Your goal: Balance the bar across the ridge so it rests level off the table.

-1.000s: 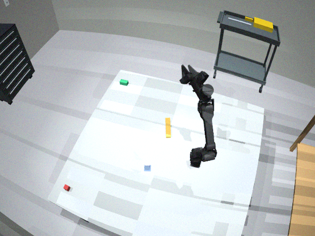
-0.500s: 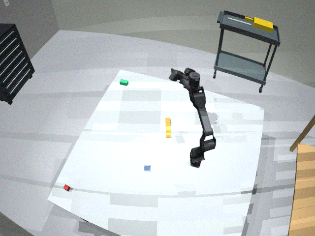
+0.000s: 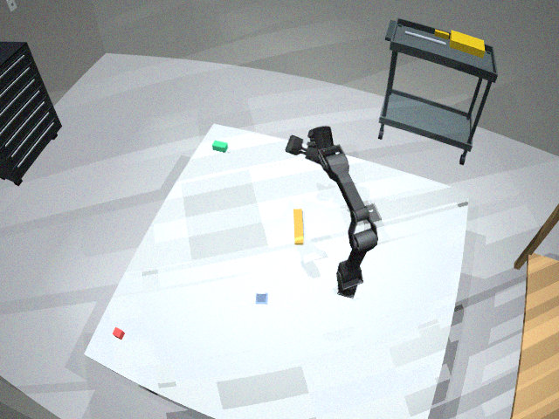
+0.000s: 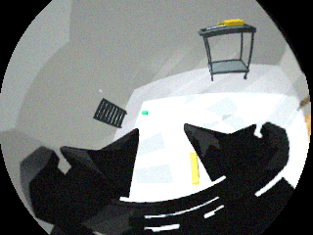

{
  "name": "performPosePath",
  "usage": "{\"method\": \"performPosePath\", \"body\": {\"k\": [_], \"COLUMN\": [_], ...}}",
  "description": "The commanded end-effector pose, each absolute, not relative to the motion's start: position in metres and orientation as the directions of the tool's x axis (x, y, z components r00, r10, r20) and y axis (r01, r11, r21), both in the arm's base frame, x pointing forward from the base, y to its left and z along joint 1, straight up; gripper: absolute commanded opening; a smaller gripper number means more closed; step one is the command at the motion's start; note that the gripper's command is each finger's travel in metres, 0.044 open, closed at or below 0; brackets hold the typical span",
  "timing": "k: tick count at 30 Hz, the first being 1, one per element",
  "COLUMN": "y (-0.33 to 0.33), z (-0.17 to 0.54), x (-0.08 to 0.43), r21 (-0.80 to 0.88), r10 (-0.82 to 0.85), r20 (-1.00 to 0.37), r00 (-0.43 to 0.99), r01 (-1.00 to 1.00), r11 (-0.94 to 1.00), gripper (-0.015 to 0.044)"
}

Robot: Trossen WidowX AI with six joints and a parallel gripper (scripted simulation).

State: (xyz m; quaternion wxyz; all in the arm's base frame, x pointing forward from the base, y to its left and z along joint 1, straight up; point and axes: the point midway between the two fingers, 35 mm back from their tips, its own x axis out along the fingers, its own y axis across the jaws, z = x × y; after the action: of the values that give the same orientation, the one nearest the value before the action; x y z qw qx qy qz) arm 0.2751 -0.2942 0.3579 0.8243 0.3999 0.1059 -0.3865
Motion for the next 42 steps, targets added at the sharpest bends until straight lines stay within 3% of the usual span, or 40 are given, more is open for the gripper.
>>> {"method": "performPosePath", "body": {"k": [1, 15, 28, 42], "y": [-0.295, -0.273, -0.233, -0.231], "z": [0.324, 0.207, 0.124, 0.076], "x": [0.283, 0.292, 0.276, 0.276], "r21": [0.534, 0.299, 0.028, 0.014], "r10": [-0.506, -0.267, -0.03, -0.019], "r20": [-0.585, -0.887, -0.999, -1.0], "r00": [0.634, 0.378, 0.041, 0.022], "r01": [0.771, 0.909, 0.937, 0.936], "r11": [0.348, 0.291, 0.347, 0.352], "gripper": [0.0315, 0.0315, 0.0315, 0.0315]}}
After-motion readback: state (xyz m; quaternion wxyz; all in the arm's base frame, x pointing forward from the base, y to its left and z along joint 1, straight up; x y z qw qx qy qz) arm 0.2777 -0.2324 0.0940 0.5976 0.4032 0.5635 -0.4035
